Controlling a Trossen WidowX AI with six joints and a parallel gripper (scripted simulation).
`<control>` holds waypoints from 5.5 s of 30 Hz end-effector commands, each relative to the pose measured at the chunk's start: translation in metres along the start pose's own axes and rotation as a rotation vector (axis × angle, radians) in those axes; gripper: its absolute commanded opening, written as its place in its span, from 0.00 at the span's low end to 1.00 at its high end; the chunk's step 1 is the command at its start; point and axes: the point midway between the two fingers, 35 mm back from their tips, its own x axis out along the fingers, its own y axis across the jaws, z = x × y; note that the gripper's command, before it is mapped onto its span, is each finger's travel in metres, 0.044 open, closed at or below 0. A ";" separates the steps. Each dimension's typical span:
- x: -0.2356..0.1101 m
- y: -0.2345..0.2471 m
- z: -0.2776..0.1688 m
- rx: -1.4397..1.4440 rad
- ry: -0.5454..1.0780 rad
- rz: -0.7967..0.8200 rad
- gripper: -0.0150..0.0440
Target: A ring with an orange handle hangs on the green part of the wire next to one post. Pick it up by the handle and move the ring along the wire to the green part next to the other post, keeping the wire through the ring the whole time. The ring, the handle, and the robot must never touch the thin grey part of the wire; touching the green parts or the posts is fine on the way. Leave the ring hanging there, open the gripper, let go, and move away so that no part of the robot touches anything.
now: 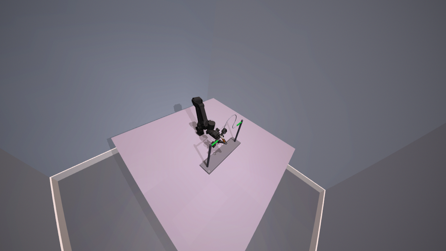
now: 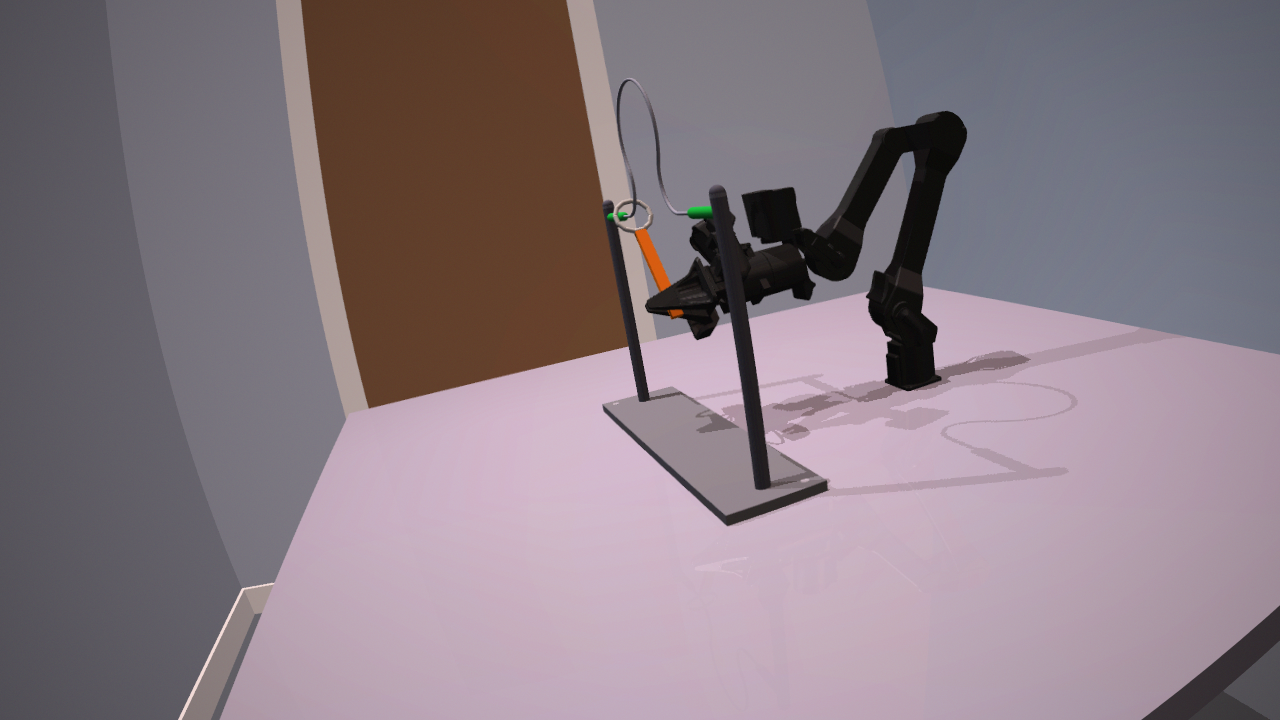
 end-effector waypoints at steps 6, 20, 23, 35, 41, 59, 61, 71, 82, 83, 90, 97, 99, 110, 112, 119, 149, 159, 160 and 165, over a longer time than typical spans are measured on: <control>-0.013 0.028 0.008 0.163 0.095 0.020 0.00; -0.036 0.066 0.024 0.418 0.276 0.082 0.00; -0.041 0.073 0.030 0.475 0.317 0.104 0.00; -0.057 0.097 0.055 0.699 0.437 0.198 0.00; -0.058 0.109 0.067 0.809 0.435 0.230 0.00; -0.060 0.130 0.097 1.057 0.420 0.298 0.00; -0.060 0.132 0.102 1.088 0.418 0.307 0.00; -0.061 0.140 0.124 1.237 0.408 0.348 0.00; -0.063 0.144 0.147 1.350 0.401 0.378 0.00; -0.063 0.144 0.148 1.355 0.401 0.379 0.00; -0.063 0.144 0.154 1.345 0.405 0.373 0.00; -0.063 0.144 0.156 1.299 0.411 0.356 0.00; -0.063 0.144 0.156 1.281 0.414 0.350 0.00; -0.063 0.143 0.153 1.171 0.428 0.311 0.00; -0.063 0.143 0.153 1.149 0.430 0.304 0.00; -0.063 0.142 0.150 1.067 0.439 0.275 0.00; -0.062 0.135 0.140 0.683 0.467 0.135 0.00; -0.062 0.131 0.137 0.550 0.472 0.085 0.00; -0.062 0.131 0.137 0.536 0.472 0.080 0.00; -0.062 0.129 0.135 0.469 0.474 0.054 0.00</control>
